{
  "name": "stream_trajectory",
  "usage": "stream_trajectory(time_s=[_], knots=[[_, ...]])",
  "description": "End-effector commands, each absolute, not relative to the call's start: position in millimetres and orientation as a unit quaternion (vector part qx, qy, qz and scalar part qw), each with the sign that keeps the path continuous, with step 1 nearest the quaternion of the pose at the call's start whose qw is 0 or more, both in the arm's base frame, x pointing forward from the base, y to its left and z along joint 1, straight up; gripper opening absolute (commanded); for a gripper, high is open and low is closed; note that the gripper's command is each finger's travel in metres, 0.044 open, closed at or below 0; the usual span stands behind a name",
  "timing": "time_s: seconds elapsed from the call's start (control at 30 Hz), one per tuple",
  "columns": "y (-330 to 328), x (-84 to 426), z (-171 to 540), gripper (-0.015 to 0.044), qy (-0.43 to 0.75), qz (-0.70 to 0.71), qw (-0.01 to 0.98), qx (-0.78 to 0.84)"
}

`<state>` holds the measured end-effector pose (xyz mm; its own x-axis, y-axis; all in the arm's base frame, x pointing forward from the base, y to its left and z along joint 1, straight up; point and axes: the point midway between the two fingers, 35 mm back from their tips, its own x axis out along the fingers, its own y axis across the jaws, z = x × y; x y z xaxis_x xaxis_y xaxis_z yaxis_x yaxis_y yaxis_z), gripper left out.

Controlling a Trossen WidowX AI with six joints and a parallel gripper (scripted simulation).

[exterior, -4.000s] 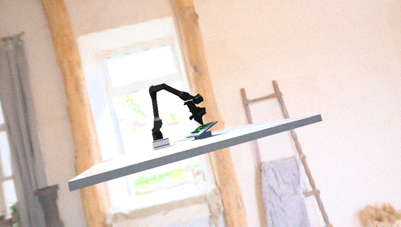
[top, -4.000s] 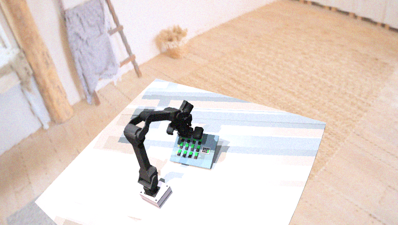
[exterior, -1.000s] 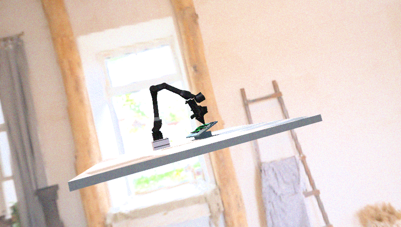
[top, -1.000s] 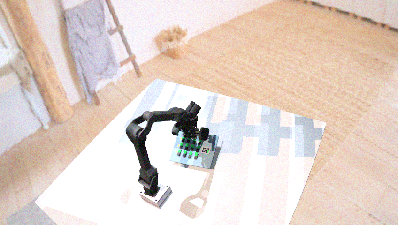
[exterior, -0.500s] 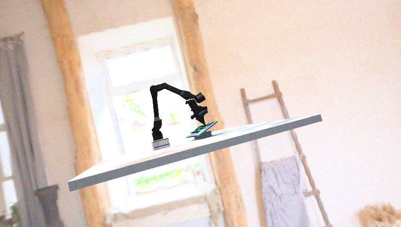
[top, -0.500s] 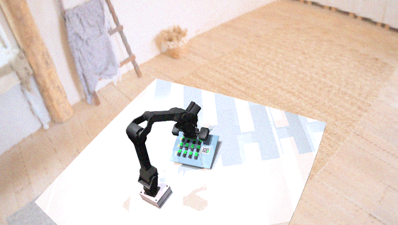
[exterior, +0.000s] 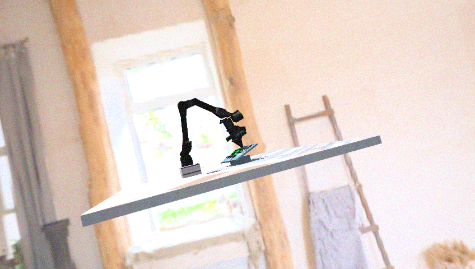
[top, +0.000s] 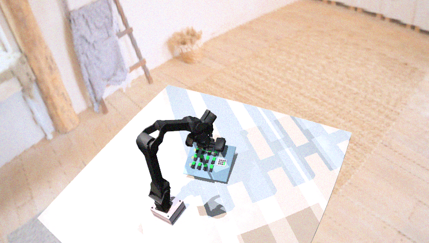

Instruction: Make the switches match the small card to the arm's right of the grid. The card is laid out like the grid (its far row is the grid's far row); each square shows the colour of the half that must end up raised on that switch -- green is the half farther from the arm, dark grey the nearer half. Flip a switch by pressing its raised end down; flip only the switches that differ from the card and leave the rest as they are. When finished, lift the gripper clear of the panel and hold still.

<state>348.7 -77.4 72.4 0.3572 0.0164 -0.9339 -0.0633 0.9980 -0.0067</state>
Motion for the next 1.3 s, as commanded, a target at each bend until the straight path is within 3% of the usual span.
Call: stream_trajectory(time_s=[0.0, 0.53, 0.73, 0.87, 1.1, 1.27], knots=[[-77.9, 348.3, 70.7, 0.0000, 0.568, 0.021, 0.823, -0.020], [-77.8, 349.1, 68.7, 0.0000, 0.568, 0.021, 0.823, -0.020], [-79.0, 324.9, 126.8, 0.0000, 0.558, 0.022, 0.829, -0.020], [-78.9, 323.6, 129.1, 0.0000, 0.558, 0.021, 0.829, -0.019], [-18.9, 284.5, 113.8, 0.0000, 0.559, 0.023, 0.829, -0.017], [-17.1, 286.5, 106.1, 0.0000, 0.561, 0.023, 0.827, -0.017]])
